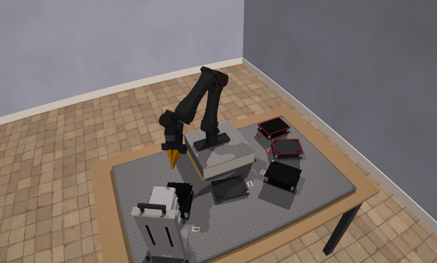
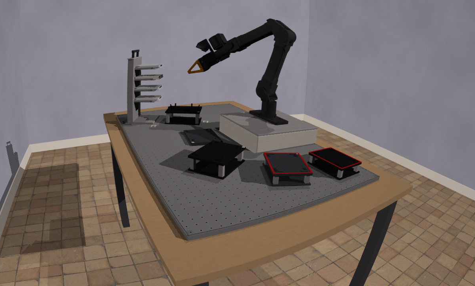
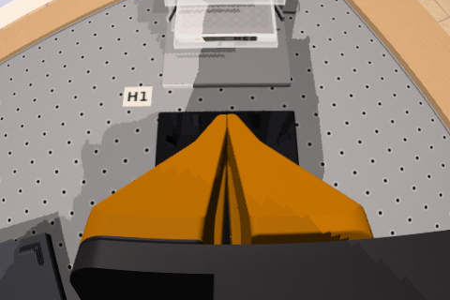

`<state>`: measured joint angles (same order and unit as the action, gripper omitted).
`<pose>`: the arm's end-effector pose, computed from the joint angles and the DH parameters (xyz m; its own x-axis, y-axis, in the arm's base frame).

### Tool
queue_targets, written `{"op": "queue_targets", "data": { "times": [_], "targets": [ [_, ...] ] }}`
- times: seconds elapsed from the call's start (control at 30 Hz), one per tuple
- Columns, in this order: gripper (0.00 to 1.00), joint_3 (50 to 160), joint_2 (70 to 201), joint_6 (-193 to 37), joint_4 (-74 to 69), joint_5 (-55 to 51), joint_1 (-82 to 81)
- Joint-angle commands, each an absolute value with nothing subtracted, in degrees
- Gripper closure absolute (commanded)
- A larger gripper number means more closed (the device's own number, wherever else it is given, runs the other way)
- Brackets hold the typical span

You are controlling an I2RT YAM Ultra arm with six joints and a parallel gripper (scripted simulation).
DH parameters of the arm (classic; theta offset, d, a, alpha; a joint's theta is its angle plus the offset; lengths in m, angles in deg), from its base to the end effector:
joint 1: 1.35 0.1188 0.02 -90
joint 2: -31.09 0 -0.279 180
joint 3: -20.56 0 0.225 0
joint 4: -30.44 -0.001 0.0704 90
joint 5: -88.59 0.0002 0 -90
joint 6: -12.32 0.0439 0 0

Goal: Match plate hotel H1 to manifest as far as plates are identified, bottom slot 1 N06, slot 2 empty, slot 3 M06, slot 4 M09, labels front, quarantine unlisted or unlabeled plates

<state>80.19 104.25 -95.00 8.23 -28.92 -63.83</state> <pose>0.1328 -0.2088 0.2692 -0.4403 0.2735 -0.8552 0.5052 0.8629 0.0159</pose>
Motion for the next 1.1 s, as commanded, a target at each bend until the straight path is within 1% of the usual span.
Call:
{"op": "queue_targets", "data": {
  "times": [0.0, 0.83, 0.87, 1.07],
  "targets": [
    [1.00, 82.36, 102.74, -95.40, 8.63, -29.76, -63.38],
    [1.00, 82.36, 102.74, -95.40, 8.63, -29.76, -63.38],
    [0.00, 82.95, 102.54, -95.37, 7.06, -29.75, -63.37],
    [0.00, 86.70, 101.53, -95.33, 2.42, -29.74, -63.42]
  ]
}}
